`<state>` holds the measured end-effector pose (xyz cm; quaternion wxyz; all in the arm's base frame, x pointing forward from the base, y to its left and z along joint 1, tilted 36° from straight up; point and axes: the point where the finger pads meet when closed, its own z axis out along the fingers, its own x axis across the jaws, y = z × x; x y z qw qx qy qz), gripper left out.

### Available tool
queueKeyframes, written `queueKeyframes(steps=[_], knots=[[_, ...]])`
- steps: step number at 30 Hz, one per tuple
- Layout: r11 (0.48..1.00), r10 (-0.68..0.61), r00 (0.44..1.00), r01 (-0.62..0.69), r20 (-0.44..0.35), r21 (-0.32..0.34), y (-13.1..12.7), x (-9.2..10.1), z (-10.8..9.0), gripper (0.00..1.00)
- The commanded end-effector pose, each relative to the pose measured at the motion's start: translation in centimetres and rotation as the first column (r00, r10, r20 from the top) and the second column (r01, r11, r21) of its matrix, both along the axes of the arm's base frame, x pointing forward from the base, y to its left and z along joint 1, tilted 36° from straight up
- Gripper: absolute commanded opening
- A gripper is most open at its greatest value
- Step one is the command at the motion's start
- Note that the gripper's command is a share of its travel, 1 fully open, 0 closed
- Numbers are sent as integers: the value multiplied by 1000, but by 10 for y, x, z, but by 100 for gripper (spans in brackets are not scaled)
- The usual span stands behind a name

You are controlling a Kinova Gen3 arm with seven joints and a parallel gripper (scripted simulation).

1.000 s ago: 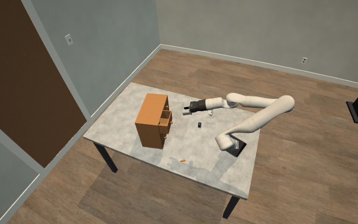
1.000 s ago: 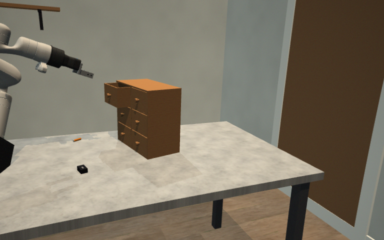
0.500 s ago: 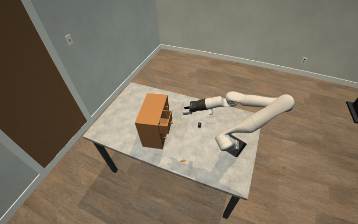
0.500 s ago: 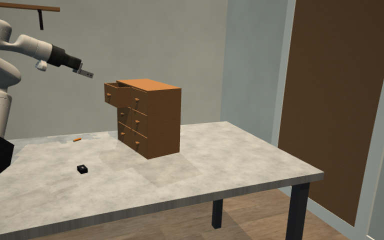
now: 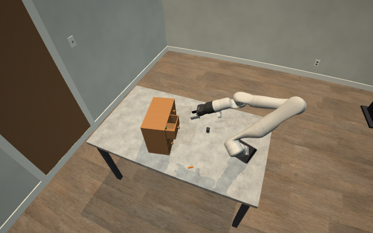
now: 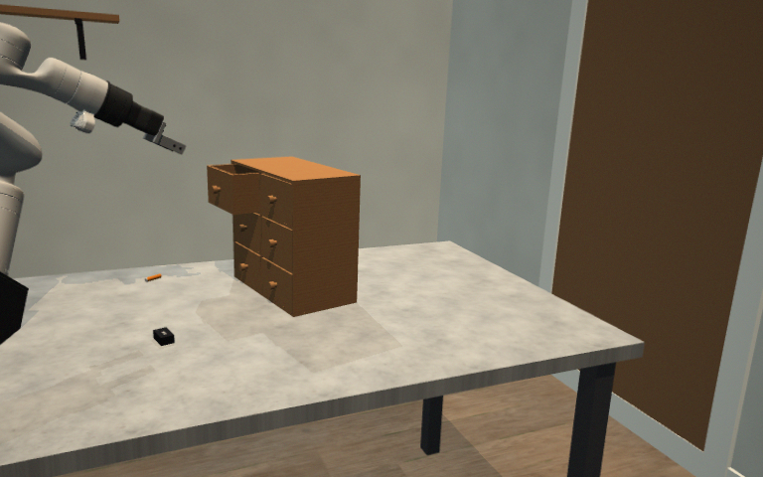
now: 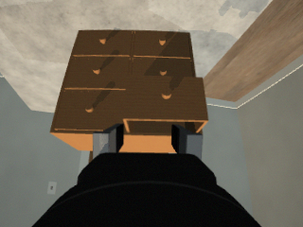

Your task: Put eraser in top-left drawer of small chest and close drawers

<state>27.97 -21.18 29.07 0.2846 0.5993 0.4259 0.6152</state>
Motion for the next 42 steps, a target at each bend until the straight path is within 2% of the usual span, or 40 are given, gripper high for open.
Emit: queueKeyframes(steps=[1,22,33,35,42], knots=[[1000,11,1000,-11,-20,-3,0,1,1,100],[993,114,973,-119,-200,-17,-3,-1,7,100],[979,189,922,-206,-339,-13,-5,-2,11,100],[979,189,922,-206,-339,-13,-5,-2,11,100],[965,236,871,-263,-431,-3,-6,-4,14,100]])
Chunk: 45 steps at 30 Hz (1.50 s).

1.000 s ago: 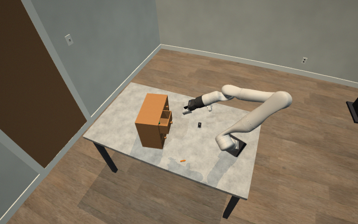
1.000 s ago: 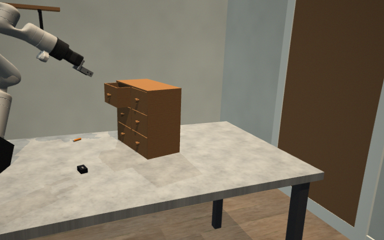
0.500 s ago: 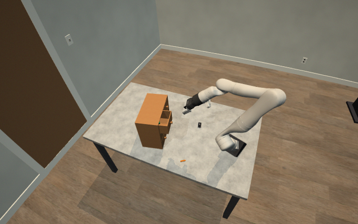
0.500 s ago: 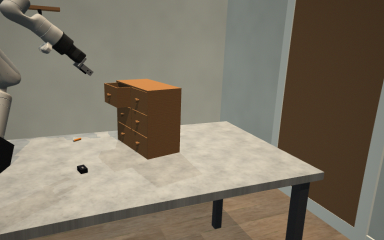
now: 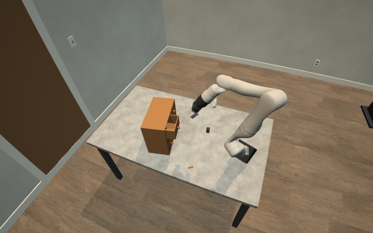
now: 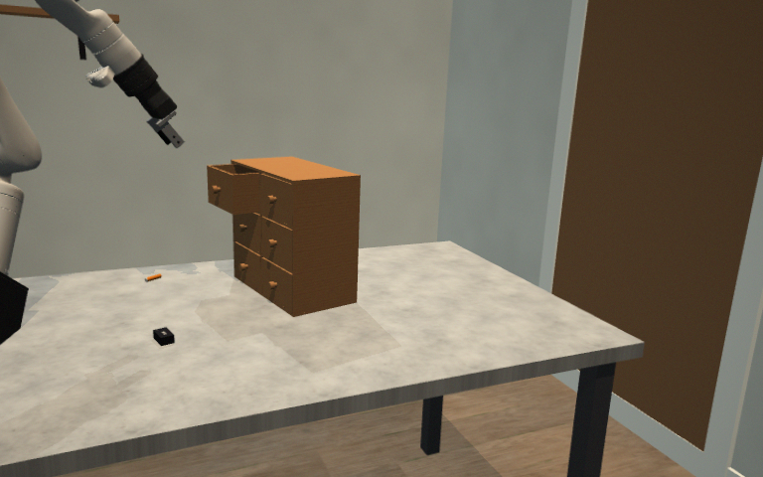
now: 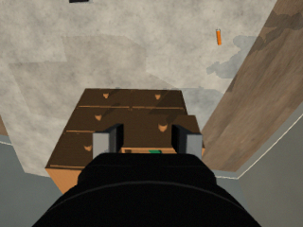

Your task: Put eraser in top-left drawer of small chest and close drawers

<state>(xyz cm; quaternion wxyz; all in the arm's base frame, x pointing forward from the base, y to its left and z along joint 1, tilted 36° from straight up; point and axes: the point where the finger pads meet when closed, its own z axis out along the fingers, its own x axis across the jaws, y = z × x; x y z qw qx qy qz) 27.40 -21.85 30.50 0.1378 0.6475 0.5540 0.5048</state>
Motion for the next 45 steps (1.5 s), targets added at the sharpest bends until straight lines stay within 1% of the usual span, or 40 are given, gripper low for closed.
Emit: queueKeyframes(steps=[1,8,10,11,25,27,40,45], knots=[[999,38,997,-39,-62,-14,0,2,1,100],[995,93,983,-98,-160,-21,-1,1,3,100],[995,93,983,-98,-160,-21,-1,1,3,100],[994,100,980,-105,-173,-21,-2,1,4,100],[978,191,920,-210,-343,-17,-4,-1,9,100],[978,191,920,-210,-343,-17,-4,-1,9,100],[960,248,854,-281,-456,-4,-6,-3,13,100],[956,258,842,-293,-475,0,-7,-3,14,100]])
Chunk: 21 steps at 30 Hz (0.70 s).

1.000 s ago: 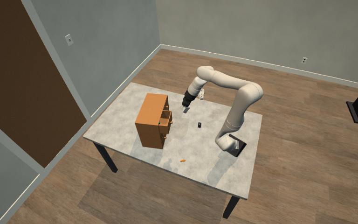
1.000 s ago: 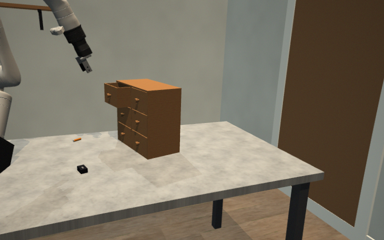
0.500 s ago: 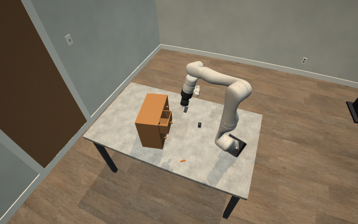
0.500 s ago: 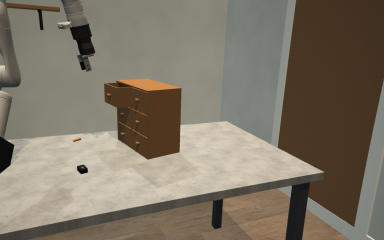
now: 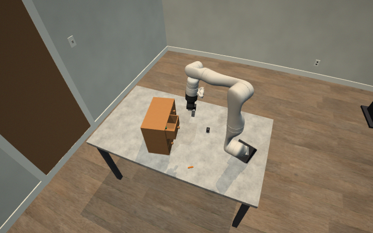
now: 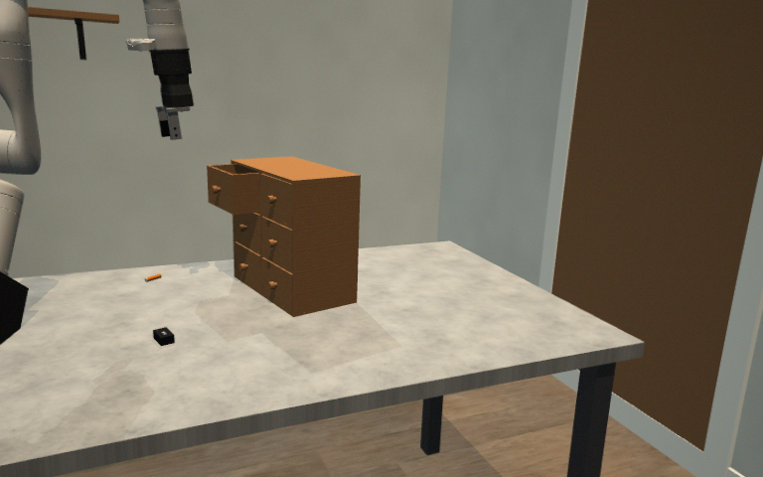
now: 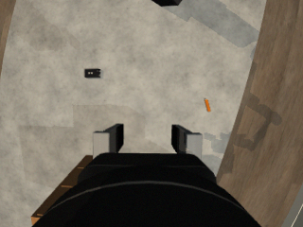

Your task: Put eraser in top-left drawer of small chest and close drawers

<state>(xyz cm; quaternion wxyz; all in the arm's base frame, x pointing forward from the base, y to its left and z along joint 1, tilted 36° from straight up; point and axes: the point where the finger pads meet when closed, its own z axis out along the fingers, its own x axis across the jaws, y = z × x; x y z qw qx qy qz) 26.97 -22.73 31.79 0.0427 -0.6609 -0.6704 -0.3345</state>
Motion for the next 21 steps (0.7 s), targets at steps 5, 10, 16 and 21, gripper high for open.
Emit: queueKeyframes(steps=[5,10,16,21], knots=[[999,32,998,-32,-47,-6,2,1,2,100],[999,43,997,-44,-65,-8,1,0,2,100],[999,48,996,-49,-75,-9,1,0,2,100],[999,52,995,-53,-81,-9,1,0,3,100]])
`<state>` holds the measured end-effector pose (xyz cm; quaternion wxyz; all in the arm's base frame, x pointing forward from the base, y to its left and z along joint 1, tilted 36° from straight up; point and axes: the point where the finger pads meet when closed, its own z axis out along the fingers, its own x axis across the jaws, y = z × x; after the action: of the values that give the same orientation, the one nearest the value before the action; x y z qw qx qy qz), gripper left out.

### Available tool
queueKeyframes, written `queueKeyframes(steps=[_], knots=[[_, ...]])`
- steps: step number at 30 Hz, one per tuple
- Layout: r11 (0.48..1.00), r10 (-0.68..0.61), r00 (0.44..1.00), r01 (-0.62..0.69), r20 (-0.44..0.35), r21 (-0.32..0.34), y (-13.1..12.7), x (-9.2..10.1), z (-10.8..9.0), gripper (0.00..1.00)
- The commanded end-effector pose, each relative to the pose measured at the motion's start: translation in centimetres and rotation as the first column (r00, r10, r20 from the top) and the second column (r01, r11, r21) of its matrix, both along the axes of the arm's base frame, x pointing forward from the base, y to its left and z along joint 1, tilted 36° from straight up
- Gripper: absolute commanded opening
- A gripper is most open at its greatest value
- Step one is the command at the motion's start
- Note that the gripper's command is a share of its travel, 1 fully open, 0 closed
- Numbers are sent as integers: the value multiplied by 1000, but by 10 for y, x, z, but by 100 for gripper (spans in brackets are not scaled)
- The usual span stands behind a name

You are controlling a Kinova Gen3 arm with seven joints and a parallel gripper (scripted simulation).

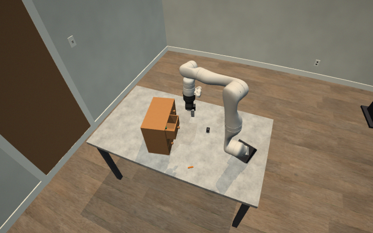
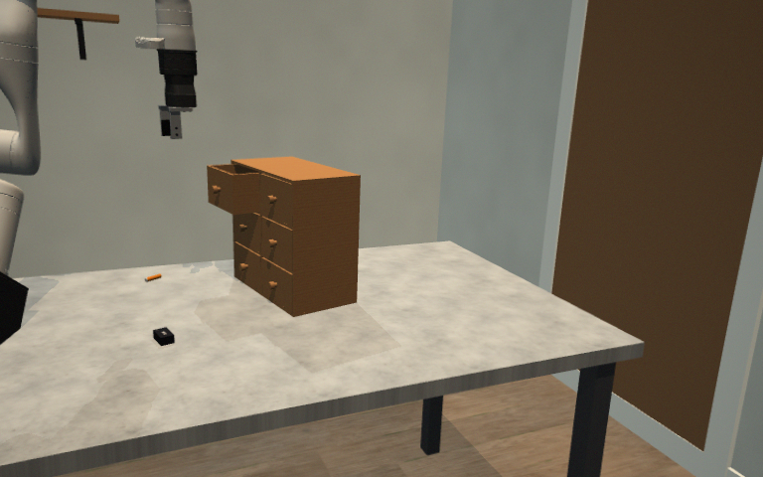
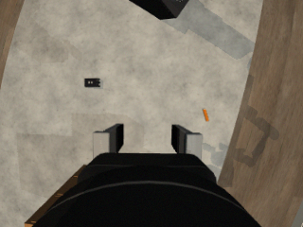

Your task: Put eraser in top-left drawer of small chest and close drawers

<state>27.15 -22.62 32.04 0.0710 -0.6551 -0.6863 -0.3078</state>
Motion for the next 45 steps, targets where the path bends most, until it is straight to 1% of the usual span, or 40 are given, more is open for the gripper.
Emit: queueKeyframes(steps=[1,33,35,36,41,42,44,45], knots=[[1000,3,1000,-3,-14,-3,0,-2,0,100],[1000,4,1000,-4,-15,-3,0,-2,0,100],[1000,7,1000,-7,-19,0,4,-10,-3,100],[1000,8,1000,-8,-19,0,6,-16,-4,100],[1000,5,1000,-5,-18,1,28,-69,-19,100],[1000,3,1000,-3,-18,2,33,-77,-22,100],[1000,4,1000,-4,-18,5,39,-85,-26,100],[1000,4,1000,-4,-18,5,39,-85,-26,100]])
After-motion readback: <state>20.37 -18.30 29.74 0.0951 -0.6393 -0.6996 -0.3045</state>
